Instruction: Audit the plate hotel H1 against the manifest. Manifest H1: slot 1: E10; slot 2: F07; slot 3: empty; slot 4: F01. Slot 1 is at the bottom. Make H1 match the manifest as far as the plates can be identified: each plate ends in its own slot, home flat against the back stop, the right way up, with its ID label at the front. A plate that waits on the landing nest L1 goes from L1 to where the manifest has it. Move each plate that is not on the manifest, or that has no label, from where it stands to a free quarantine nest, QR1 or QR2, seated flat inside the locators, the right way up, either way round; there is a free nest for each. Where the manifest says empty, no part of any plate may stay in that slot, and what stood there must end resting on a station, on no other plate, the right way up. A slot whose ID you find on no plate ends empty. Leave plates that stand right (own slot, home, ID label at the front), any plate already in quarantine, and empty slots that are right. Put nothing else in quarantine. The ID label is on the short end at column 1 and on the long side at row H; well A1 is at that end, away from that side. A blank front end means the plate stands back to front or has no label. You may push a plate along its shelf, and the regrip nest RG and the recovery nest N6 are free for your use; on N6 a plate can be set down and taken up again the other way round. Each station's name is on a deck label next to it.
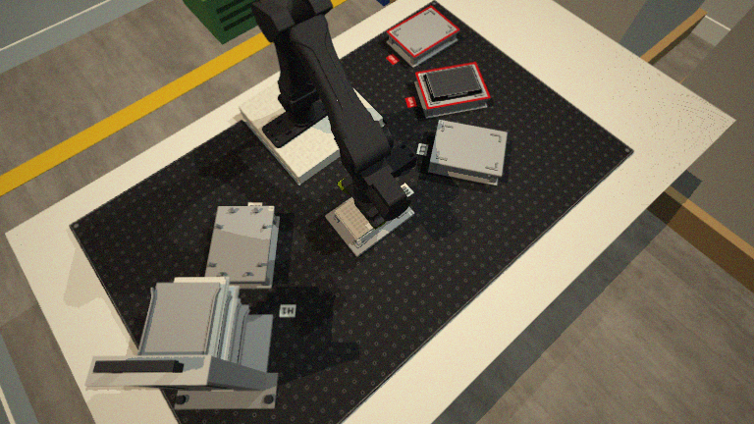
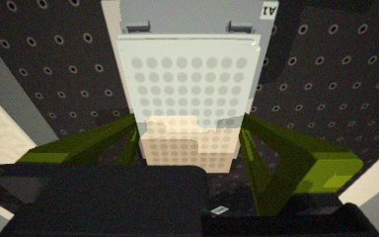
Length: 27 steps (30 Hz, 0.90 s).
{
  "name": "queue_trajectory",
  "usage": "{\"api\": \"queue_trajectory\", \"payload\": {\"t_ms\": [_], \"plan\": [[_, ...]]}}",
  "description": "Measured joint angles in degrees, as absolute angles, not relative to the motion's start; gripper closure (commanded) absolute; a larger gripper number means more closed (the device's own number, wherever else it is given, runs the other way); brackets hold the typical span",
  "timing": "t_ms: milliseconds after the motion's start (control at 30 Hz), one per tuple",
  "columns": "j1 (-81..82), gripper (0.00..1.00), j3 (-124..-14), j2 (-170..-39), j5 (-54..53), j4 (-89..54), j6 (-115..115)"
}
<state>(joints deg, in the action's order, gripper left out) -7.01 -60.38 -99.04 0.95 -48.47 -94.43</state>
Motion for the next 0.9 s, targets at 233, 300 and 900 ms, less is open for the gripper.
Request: {"api": "queue_trajectory", "payload": {"t_ms": [233,300,900], "plan": [[-7.0,0.14,-59.8,-99.6,1.0,-47.4,-94.4],[-7.0,0.14,-59.7,-99.7,1.0,-47.1,-94.4],[-7.0,0.14,-58.5,-100.9,1.0,-44.7,-94.4]]}}
